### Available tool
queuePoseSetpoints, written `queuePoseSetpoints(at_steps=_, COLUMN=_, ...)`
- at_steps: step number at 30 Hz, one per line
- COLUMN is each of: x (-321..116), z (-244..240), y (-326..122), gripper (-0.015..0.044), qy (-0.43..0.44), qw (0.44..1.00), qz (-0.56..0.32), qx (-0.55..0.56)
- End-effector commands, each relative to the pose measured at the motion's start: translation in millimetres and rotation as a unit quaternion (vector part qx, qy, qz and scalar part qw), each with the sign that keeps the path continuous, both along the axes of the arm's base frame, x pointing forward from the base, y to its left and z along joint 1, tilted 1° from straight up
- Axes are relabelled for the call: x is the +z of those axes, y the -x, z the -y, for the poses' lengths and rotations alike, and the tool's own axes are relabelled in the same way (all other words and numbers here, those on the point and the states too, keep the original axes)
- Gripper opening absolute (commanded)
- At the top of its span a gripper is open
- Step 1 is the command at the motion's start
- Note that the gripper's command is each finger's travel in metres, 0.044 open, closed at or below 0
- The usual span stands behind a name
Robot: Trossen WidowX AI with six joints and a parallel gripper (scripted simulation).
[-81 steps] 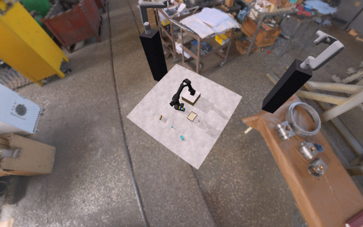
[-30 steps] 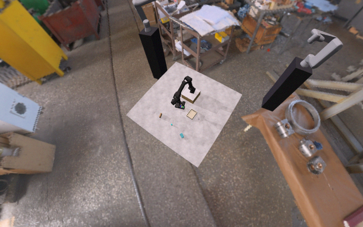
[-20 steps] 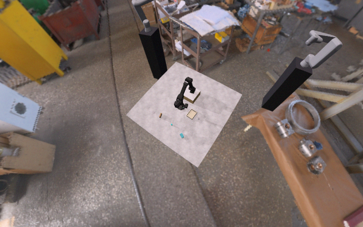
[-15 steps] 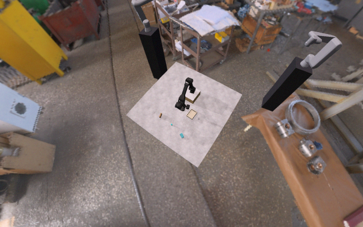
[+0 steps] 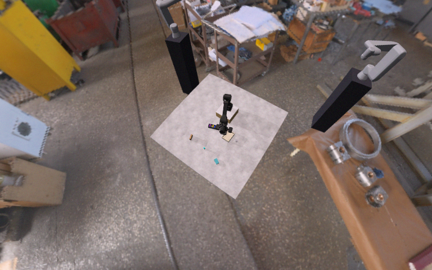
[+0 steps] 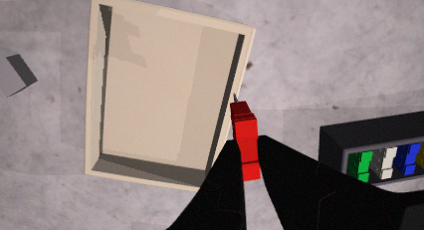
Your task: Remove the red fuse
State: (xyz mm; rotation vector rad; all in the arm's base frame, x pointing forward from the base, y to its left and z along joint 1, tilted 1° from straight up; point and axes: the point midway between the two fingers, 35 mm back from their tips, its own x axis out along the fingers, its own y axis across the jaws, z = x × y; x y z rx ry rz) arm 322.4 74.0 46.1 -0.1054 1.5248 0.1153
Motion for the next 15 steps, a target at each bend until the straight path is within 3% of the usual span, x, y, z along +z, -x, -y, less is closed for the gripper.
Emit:
queuePoseSetpoints(at_steps=1, x=-1.9, z=-22.9, y=3.4, gripper=0.0, qy=0.002, qw=1.0, qz=-0.003, qx=-0.002)
queuePoseSetpoints(at_steps=6, x=-1.9, z=-47.5, y=8.4, gripper=0.0, qy=0.001, qw=1.0, qz=-0.003, qx=-0.002)
queuePoseSetpoints(at_steps=15, x=-9.2, z=-48.6, y=8.0, gripper=0.0, qy=0.001, qw=1.0, qz=-0.003, qx=-0.002)
